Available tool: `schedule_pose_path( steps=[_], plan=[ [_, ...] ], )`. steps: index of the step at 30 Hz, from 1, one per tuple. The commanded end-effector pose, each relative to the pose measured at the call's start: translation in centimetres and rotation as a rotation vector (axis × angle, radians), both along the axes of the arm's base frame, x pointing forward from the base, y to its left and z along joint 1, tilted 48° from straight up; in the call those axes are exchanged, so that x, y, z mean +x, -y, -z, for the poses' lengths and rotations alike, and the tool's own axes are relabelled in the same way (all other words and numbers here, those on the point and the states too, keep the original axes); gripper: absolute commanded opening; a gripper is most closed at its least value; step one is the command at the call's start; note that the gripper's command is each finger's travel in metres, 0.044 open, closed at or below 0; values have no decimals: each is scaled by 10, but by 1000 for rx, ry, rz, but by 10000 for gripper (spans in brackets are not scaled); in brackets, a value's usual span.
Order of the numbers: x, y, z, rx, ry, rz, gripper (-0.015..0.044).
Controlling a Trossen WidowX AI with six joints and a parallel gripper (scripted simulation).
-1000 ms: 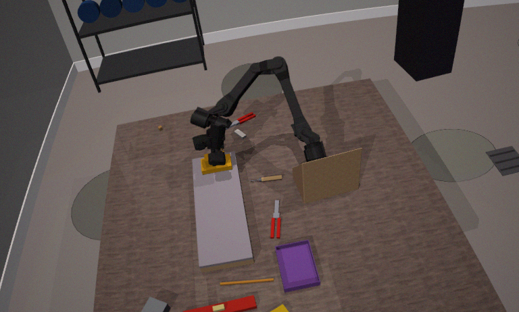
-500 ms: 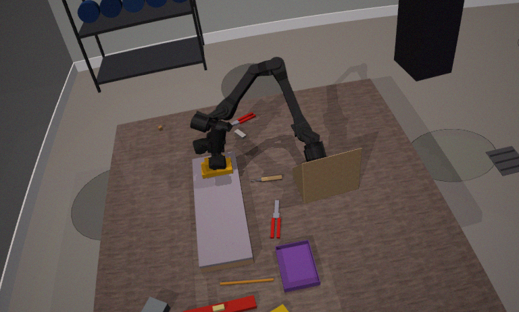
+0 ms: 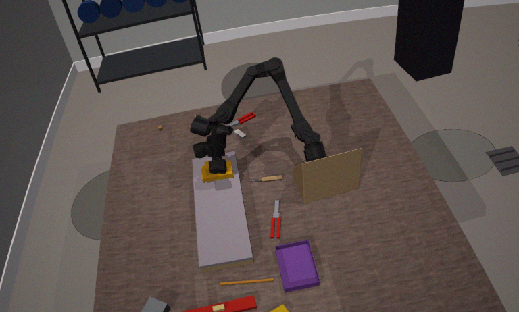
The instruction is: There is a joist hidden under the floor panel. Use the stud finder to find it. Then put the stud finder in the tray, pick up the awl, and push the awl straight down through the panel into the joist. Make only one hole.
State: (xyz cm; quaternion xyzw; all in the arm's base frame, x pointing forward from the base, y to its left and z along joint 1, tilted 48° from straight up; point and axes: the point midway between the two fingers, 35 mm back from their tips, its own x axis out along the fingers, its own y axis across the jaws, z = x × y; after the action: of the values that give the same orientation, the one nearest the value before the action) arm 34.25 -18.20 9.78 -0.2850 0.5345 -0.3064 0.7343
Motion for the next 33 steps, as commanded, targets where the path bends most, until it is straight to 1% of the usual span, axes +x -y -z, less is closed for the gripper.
schedule_pose_path(
  steps=[1, 33],
  plan=[
    [0, -5, 6, 2, -3, 0, 0],
    [7, -34, 40, 4, -3, 0, 0]
  ],
)
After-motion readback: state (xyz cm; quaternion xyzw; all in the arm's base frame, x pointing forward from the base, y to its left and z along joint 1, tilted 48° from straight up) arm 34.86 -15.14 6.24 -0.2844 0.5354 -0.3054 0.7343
